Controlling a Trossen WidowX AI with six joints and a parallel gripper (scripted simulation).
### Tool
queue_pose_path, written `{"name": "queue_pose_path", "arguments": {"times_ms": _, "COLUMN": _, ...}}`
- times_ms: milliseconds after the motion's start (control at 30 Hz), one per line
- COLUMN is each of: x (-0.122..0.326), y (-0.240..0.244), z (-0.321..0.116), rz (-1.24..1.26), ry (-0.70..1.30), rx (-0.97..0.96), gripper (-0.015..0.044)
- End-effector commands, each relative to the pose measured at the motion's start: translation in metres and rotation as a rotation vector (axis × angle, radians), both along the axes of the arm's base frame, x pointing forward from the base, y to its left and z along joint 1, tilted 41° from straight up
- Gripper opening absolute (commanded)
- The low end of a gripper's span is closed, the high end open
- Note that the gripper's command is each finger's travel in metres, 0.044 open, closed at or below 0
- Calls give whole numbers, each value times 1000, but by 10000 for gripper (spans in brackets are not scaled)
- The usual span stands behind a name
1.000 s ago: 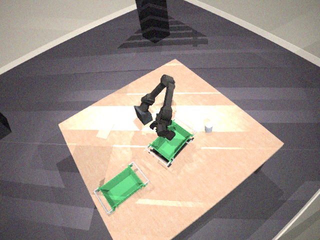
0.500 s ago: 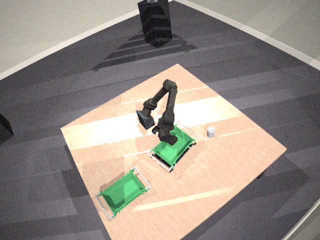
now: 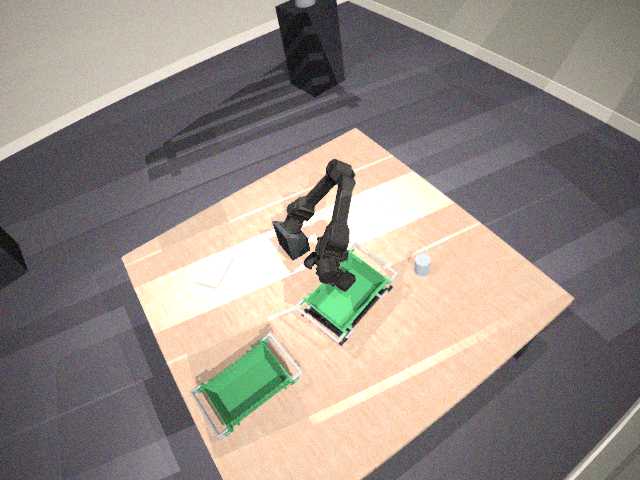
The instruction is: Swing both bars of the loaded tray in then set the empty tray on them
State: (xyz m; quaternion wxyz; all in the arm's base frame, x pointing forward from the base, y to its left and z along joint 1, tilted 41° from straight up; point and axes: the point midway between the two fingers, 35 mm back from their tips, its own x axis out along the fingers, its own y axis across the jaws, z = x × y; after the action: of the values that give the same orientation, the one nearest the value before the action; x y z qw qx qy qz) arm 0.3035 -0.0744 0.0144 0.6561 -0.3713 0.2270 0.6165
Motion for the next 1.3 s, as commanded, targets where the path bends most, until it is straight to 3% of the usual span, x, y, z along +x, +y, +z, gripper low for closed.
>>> {"name": "queue_pose_path", "arguments": {"times_ms": 0, "x": -4, "y": 5, "z": -4, "rz": 13, "ry": 26, "rx": -3, "gripper": 0}}
{"name": "queue_pose_path", "arguments": {"times_ms": 1267, "x": -5, "y": 9, "z": -10, "rz": 13, "ry": 26, "rx": -3, "gripper": 0}}
